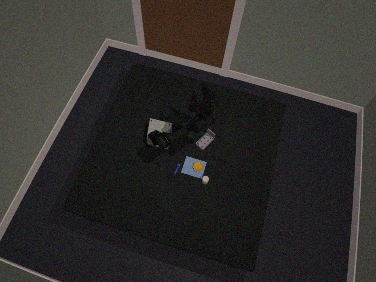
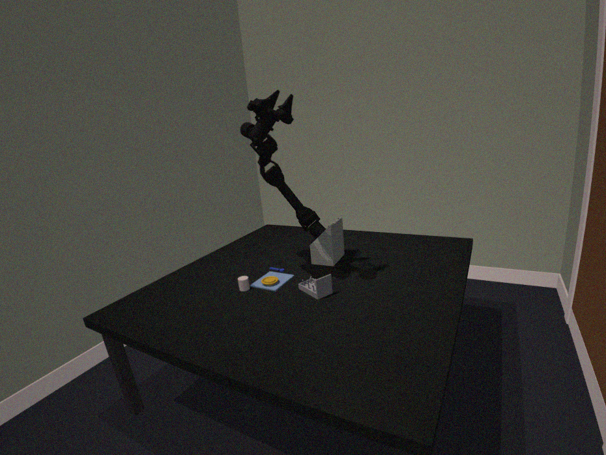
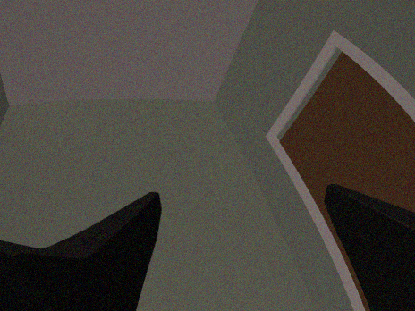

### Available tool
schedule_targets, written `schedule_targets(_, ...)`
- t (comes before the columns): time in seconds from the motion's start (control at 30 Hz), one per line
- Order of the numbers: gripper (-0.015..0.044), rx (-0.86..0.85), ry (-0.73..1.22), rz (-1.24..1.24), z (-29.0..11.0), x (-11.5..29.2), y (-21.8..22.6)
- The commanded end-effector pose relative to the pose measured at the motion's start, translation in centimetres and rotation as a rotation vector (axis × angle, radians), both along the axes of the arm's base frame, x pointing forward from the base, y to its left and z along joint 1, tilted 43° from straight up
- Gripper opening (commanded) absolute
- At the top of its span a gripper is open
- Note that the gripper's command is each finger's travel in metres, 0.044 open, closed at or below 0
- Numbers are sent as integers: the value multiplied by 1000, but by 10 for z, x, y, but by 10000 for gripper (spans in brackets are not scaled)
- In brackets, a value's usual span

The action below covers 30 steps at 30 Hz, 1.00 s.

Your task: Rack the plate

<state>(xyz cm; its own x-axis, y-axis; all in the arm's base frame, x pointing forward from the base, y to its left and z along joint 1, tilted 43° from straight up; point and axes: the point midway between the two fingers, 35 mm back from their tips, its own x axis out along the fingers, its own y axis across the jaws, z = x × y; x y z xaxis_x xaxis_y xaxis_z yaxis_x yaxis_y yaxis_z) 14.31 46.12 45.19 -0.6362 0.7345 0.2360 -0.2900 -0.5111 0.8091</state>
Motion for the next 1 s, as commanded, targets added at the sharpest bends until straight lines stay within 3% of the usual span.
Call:
schedule_targets(0.0,400,0,2,-4,0,1,0)
schedule_targets(0.47,400,-39,108,-320,-26,76,10)
schedule_targets(0.97,400,-161,147,-702,-79,162,-1)
